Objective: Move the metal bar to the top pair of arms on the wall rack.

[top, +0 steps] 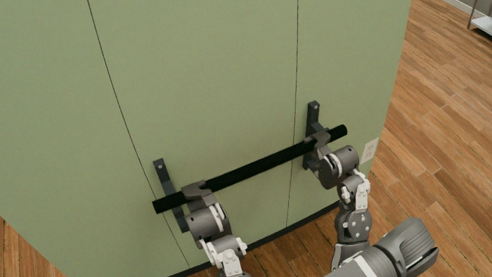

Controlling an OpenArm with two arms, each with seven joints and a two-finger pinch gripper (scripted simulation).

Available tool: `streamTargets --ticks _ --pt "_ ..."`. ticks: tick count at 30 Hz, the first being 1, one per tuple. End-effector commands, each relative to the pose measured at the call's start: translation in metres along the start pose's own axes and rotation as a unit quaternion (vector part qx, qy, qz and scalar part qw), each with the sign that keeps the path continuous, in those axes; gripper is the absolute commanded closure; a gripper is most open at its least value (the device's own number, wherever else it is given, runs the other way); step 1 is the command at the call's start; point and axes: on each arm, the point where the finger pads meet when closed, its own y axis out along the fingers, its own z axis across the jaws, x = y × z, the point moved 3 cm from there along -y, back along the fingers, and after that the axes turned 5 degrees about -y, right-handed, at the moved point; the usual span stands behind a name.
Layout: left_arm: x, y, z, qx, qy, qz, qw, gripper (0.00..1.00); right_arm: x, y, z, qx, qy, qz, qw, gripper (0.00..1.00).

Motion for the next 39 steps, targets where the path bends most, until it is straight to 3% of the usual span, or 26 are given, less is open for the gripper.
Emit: streamTargets --ticks 1,24,39 --pt "0.0007 -0.002 0.0099 0.017 0.0 -0.0009 0.9999 1.0 -0.001 -0.001 -0.009 -0.016 -0.001 0.002 0.9999 1.0" --pt "0.0021 -0.002 0.027 0.017 0.0 -0.0009 0.9999 1.0 -0.003 -0.002 -0.026 -0.016 -0.001 0.002 0.9999 1.0" --pt "0.0019 0.01 0.0274 0.017 0.0 -0.0009 0.9999 1.0 -0.003 0.01 -0.027 -0.016 -0.001 0.002 0.9999 1.0"
